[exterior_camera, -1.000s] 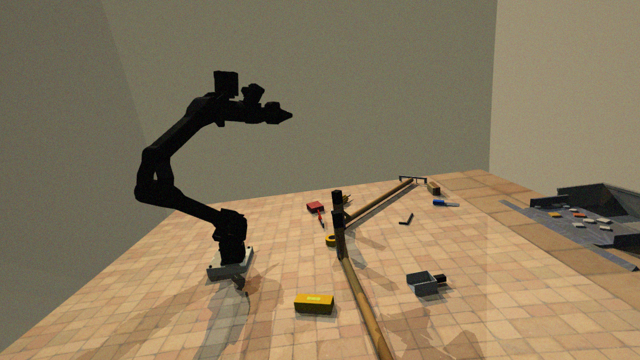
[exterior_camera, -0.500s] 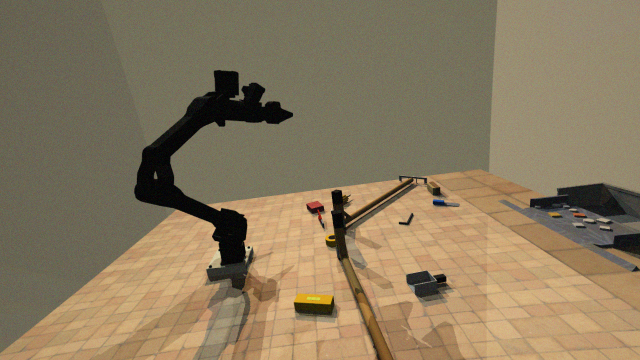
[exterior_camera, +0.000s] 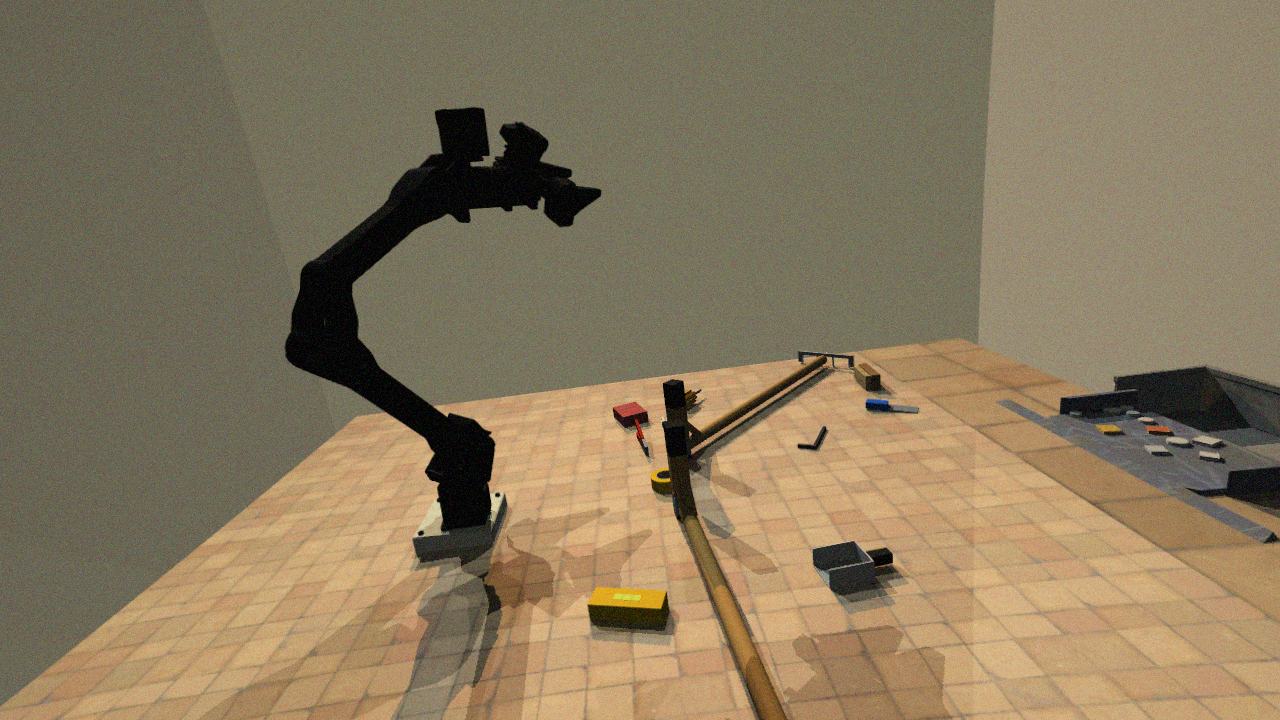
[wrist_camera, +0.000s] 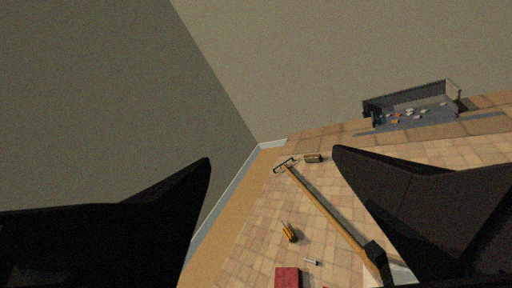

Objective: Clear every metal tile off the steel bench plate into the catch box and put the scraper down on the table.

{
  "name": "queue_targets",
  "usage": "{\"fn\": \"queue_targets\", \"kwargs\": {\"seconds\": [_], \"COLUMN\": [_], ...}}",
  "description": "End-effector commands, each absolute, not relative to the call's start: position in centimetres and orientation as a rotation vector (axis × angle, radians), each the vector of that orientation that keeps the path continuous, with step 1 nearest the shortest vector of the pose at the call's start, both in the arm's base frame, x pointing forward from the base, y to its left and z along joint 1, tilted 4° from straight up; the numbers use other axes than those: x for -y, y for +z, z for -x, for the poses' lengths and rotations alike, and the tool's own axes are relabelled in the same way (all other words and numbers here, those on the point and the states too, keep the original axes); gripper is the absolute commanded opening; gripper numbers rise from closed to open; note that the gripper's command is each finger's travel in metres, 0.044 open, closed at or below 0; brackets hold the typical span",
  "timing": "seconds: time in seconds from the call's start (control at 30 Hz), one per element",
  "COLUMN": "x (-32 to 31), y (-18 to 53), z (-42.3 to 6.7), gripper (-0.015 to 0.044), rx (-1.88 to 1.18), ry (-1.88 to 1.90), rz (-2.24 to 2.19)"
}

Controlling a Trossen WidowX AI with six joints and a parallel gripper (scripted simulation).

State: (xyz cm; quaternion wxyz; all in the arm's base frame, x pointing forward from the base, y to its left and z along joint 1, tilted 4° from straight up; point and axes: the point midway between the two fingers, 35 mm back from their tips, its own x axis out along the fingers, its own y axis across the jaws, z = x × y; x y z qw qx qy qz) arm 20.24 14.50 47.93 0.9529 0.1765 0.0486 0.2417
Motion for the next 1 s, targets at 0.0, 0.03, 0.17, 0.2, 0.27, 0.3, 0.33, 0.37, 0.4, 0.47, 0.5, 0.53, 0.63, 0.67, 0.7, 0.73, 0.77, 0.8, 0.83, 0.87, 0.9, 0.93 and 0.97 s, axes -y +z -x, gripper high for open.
{"fn": "queue_targets", "kwargs": {"seconds": [0.0,0.03,0.17,0.2,0.27,0.3,0.33,0.37,0.4,0.47,0.5,0.53,0.63,0.67,0.7,0.73,0.77,0.8,0.83,0.87,0.9,0.93,0.97], "x": [-14.7,-14.8,-15.0,-15.0,-15.1,-15.1,-15.1,-15.1,-15.1,-15.2,-15.2,-15.2,-15.1,-15.1,-15.1,-15.1,-15.1,-15.0,-15.0,-15.0,-14.9,-14.9,-14.8], "y": [50.2,50.6,52.4,52.9,53.8,54.2,54.6,55.1,55.5,56.3,56.8,57.2,58.4,58.8,59.2,59.6,60.0,60.3,60.7,61.1,61.5,61.8,62.2], "z": [-21.1,-21.3,-22.3,-22.5,-23.0,-23.2,-23.4,-23.7,-23.9,-24.4,-24.6,-24.8,-25.5,-25.8,-26.0,-26.2,-26.5,-26.7,-26.9,-27.2,-27.4,-27.6,-27.8], "gripper": [0.0440,0.0440,0.0440,0.0440,0.0440,0.0440,0.0440,0.0440,0.0440,0.0440,0.0440,0.0440,0.0440,0.0440,0.0440,0.0440,0.0440,0.0440,0.0440,0.0440,0.0440,0.0440,0.0440], "rx": [-0.071,-0.066,-0.043,-0.037,-0.025,-0.018,-0.012,-0.006,0.001,0.014,0.020,0.027,0.047,0.053,0.060,0.067,0.073,0.080,0.087,0.093,0.100,0.106,0.113], "ry": [0.490,0.490,0.489,0.489,0.491,0.492,0.494,0.496,0.498,0.503,0.506,0.509,0.520,0.524,0.529,0.534,0.539,0.545,0.551,0.557,0.564,0.570,0.577], "rz": [-0.490,-0.520,-0.638,-0.668,-0.726,-0.755,-0.784,-0.812,-0.841,-0.897,-0.925,-0.953,-1.036,-1.063,-1.090,-1.117,-1.144,-1.170,-1.196,-1.222,-1.248,-1.274,-1.300]}}
